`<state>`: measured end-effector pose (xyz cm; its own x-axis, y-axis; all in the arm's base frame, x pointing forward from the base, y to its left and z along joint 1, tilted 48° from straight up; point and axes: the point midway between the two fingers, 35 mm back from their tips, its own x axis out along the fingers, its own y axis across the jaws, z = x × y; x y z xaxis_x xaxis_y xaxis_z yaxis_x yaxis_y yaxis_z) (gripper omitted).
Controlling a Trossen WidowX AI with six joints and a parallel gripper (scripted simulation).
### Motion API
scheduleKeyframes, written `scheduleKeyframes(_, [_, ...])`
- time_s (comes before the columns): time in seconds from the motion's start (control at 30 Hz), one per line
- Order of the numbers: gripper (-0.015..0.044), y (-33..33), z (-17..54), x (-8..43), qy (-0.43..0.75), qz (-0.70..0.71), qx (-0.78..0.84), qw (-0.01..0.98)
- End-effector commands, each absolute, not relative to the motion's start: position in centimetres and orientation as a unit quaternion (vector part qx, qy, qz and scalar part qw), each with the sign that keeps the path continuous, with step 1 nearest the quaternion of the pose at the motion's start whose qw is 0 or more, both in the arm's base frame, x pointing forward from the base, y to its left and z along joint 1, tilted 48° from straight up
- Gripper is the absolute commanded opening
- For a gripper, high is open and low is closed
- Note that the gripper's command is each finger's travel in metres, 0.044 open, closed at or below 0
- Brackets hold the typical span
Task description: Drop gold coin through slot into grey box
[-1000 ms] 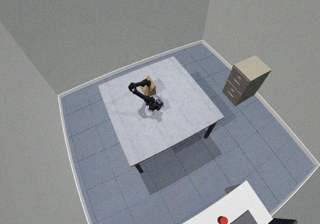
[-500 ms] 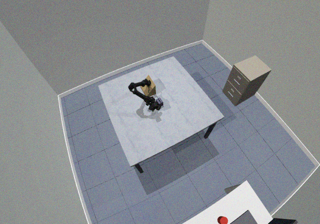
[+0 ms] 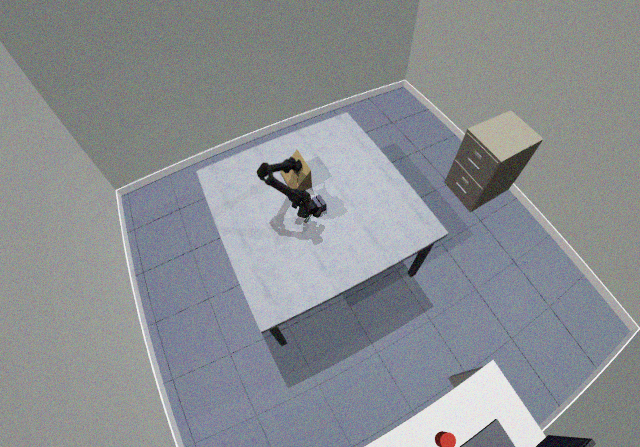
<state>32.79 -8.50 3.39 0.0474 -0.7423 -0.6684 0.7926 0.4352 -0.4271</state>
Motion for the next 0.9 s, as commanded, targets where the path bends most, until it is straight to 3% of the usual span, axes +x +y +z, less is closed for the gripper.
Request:
scheduleKeyframes(0.0, [0.0000,-7.8,4.0,32.9,0.440,-0.531,0.033,0.724])
scheduleKeyframes(0.87, [0.0000,-4.1,7.7,32.2,0.460,-0.513,0.001,0.724])
